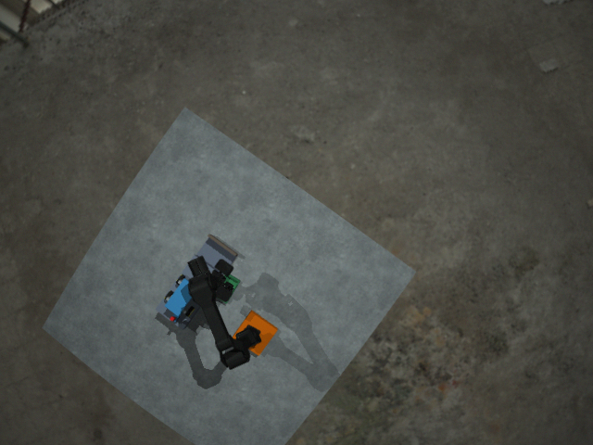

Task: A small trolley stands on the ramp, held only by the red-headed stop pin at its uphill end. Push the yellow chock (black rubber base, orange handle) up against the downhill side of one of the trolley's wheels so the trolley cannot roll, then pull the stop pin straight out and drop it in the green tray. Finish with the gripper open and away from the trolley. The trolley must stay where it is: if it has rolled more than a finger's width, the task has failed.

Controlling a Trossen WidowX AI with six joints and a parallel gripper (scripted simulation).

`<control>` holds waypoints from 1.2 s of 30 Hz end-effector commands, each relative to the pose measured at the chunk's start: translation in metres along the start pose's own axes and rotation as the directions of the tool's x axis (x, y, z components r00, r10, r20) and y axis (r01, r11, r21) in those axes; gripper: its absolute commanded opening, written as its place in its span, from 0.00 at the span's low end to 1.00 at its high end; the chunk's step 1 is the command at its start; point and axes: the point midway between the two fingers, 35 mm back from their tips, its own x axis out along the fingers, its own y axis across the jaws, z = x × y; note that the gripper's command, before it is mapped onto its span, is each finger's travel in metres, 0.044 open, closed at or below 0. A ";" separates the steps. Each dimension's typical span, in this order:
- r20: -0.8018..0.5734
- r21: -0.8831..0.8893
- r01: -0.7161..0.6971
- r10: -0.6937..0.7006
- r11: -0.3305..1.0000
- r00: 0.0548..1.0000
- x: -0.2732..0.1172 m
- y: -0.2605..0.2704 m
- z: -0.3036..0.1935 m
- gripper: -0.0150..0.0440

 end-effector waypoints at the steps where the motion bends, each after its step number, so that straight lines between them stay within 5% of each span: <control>1: -0.004 0.010 0.005 -0.005 1.000 1.000 0.002 0.001 -0.011 0.25; 36: -0.005 0.010 0.005 -0.005 1.000 1.000 0.064 0.002 -0.027 0.25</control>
